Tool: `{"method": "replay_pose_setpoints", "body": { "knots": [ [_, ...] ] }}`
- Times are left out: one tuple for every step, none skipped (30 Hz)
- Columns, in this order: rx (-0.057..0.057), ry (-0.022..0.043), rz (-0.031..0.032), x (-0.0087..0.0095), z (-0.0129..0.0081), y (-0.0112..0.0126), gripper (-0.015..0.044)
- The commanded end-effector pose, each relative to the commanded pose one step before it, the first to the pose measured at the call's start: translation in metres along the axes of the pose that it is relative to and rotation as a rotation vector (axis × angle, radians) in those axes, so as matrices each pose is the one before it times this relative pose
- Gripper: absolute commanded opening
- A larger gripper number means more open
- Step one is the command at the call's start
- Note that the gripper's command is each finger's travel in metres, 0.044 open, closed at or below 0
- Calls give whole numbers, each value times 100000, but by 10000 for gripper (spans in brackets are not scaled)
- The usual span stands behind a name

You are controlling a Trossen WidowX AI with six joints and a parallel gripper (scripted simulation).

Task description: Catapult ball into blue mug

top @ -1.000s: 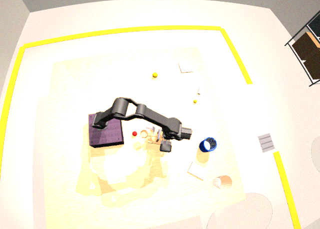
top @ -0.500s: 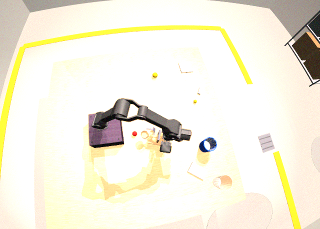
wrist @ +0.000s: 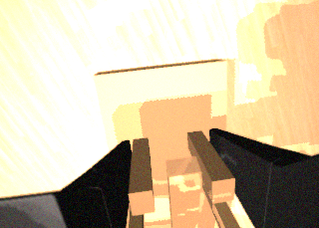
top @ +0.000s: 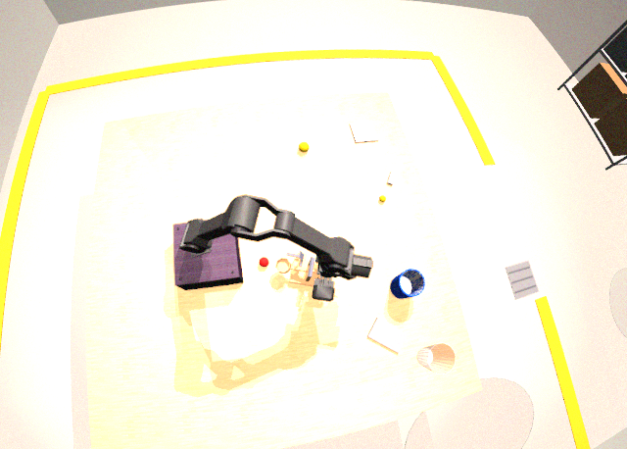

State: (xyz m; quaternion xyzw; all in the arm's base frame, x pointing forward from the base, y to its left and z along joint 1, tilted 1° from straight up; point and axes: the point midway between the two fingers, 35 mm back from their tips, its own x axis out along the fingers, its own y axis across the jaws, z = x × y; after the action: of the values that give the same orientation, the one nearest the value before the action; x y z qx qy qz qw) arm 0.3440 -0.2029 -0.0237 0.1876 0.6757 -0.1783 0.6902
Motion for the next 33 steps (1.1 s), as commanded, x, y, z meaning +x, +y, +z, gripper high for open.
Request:
{"method": "replay_pose_setpoints", "body": {
  "knots": [
    [606, -488, -212, 449, 16, -63, 0],
    [1, 1, 0, 162, -10, -3, 0],
    [-605, 478, 212, -284, -18, 59, 0],
    [0, 0, 0, 0, 0, 0, 0],
    [0, 0, 0, 0, 0, 0, 0],
    [0, 0, 0, 0, 0, 0, 0],
    [0, 0, 0, 0, 0, 0, 0],
    [0, 0, 0, 0, 0, 0, 0],
    [0, 0, 0, 0, 0, 0, 26],
    [0, 0, 0, 0, 0, 0, 52],
    [0, 0, 0, 0, 0, 0, 79],
    [0, 0, 0, 0, 0, 0, 105],
    [0, 0, 0, 0, 0, 0, 131],
    [0, 0, 0, 0, 0, 0, 157],
    [0, 0, 0, 0, 0, 0, 184],
    [0, 0, 0, 0, 0, 0, 210],
    [0, 0, 0, 0, 0, 0, 236],
    [0, 0, 0, 0, 0, 0, 263],
    [0, 0, 0, 0, 0, 0, 289],
    [0, 0, 0, 0, 0, 0, 315],
    [0, 0, 0, 0, 0, 0, 341],
    [1, -7, 1, -259, 33, 0, 368],
    [4, -19, 2, -781, 85, 0, 394],
    [7, -29, 3, -1313, 101, 1, 420],
    [10, -31, 4, -1733, 53, 3, 440],
    [10, -23, 4, -1775, -38, 5, 440],
    [10, -14, 4, -1760, -130, 7, 440],
    [8, -5, 3, -1352, -162, 7, 440],
    [5, -1, 2, -812, -123, 5, 440],
    [2, 0, 1, -271, -45, 2, 440],
    [0, 0, 0, 0, 0, 0, 440],
    [267, -391, -22, 1841, 315, 8, 440],
    [0, 0, 0, 0, 0, 0, 440]
  ]
}}
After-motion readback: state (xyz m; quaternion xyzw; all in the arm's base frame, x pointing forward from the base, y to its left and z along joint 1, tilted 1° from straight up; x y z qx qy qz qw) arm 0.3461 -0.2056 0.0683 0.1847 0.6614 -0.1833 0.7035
